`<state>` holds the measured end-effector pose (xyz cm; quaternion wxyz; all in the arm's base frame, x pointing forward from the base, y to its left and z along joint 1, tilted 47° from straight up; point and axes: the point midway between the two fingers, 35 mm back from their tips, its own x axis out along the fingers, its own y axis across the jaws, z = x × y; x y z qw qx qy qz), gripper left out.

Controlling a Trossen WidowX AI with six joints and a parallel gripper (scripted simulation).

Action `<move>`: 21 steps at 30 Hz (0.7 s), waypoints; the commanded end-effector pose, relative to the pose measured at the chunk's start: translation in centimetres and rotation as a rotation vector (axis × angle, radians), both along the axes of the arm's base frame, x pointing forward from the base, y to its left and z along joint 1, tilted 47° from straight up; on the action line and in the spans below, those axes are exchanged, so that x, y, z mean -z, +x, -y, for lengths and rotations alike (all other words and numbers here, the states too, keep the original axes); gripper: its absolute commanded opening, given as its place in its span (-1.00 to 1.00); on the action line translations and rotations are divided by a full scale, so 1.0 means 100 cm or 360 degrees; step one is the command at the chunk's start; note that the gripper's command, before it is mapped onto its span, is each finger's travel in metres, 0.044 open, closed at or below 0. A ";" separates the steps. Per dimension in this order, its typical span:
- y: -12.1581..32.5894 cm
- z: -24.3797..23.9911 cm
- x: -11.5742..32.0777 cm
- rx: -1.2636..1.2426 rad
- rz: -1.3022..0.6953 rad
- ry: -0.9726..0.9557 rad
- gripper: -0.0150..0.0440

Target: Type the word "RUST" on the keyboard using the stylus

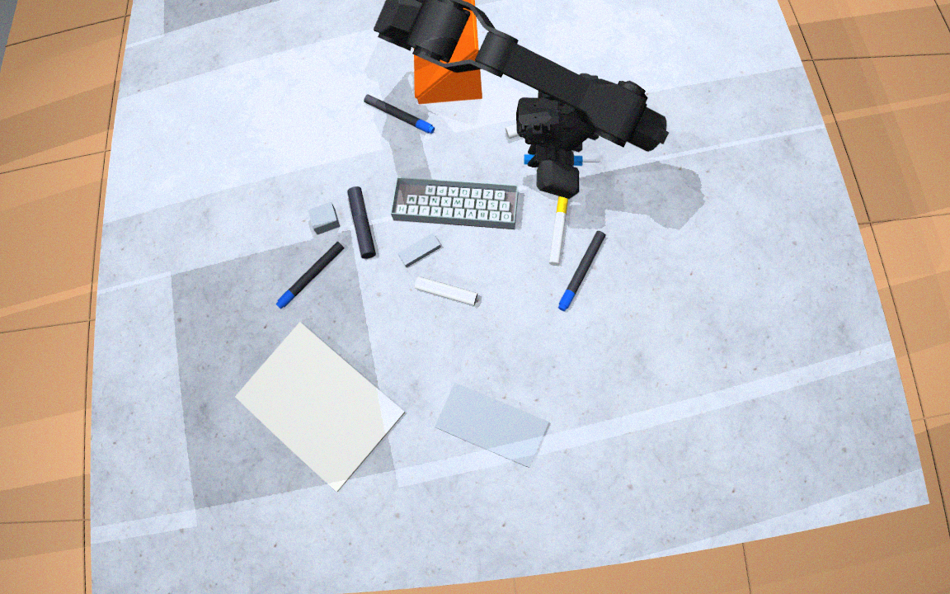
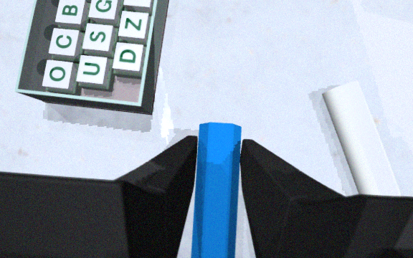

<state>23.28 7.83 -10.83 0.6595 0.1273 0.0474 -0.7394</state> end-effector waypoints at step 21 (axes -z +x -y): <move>-0.003 0.025 0.023 -0.0006 -0.0010 -0.0013 -0.49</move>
